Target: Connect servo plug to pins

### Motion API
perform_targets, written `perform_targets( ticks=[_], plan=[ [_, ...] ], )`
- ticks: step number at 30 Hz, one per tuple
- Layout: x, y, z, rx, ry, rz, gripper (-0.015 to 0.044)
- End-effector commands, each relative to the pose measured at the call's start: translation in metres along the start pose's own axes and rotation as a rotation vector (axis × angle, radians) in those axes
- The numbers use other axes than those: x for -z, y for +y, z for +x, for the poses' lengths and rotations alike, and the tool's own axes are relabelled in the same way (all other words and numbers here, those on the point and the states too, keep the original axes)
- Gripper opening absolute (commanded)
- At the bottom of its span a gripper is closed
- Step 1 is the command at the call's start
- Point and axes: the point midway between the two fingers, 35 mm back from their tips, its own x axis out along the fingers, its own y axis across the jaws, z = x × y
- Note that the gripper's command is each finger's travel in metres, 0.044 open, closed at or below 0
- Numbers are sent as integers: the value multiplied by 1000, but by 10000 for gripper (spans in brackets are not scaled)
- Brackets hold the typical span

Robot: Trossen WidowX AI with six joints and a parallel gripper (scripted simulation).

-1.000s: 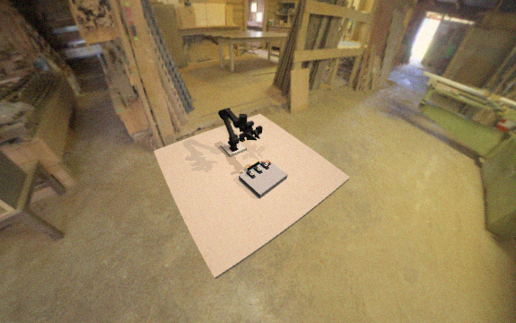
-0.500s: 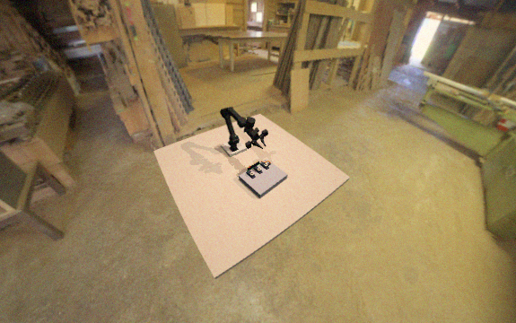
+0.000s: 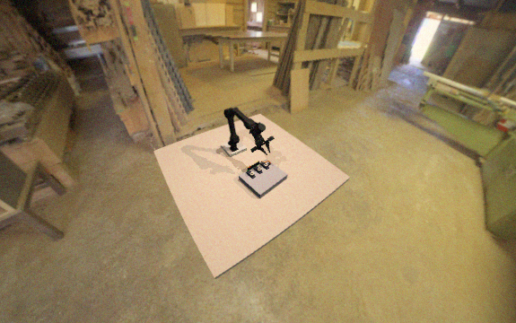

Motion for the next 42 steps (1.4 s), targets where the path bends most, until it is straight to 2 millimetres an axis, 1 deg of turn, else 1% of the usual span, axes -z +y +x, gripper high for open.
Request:
perform_targets(
  ticks=[1,9,17,25,33,35,39,42],
  plan=[
    [8,0,10,50,54,80,115],
    [35,-4,31,200,183,266,115],
    [63,-9,48,382,274,440,115],
    [91,-16,58,590,321,600,115],
    [119,-24,64,816,319,740,115],
    [123,-25,65,854,314,760,115],
    [124,-26,66,858,313,762,115],
    [129,-30,71,858,313,762,115]
  ],
)
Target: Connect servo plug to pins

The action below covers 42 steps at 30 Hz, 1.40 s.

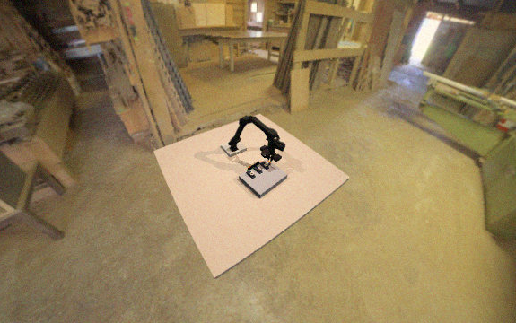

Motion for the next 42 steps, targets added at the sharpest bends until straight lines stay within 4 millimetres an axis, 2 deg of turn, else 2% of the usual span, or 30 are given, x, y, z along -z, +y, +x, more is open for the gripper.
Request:
perform_targets(
  ticks=[1,3,19,21,27,28,31,40,42],
  plan=[
    [0,0,11,3,-5,7,115],
    [0,0,20,3,-5,7,115],
    [-1,0,37,3,-5,7,115],
    [-1,0,37,3,-5,7,62],
    [-1,0,37,3,-5,7,23],
    [-1,0,36,3,-5,7,0],
    [0,0,28,3,-5,7,0],
    [0,0,-18,3,-5,7,0],
    [0,0,-22,3,-5,7,0]
  ],
)
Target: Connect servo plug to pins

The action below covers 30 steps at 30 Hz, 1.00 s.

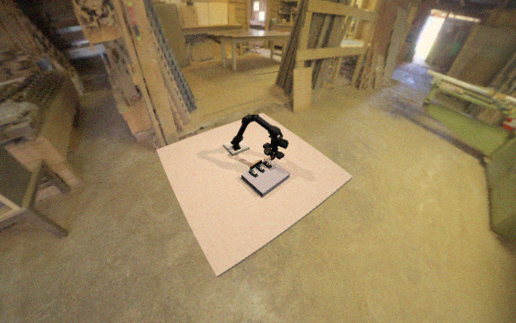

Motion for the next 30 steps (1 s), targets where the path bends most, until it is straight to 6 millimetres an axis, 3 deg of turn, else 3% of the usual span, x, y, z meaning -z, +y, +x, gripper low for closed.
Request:
perform_targets(
  ticks=[1,30],
  plan=[
    [-1,0,-10,-8,-2,1,0],
    [-92,-49,-18,-1,-11,-700,0]
  ],
)
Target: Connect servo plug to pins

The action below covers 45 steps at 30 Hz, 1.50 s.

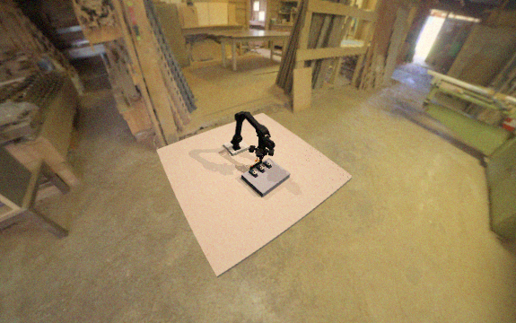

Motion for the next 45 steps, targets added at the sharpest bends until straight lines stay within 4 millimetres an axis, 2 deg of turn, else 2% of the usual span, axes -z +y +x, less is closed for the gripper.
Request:
perform_targets(
  ticks=[1,17,33,38,45],
  plan=[
    [-4,-12,-2,-1,-9,-85,0],
    [-11,-67,0,6,-9,-497,0],
    [-8,-120,7,12,-5,-909,0],
    [-8,-123,16,12,-5,-933,0],
    [-7,-125,45,12,-5,-946,0]
  ],
)
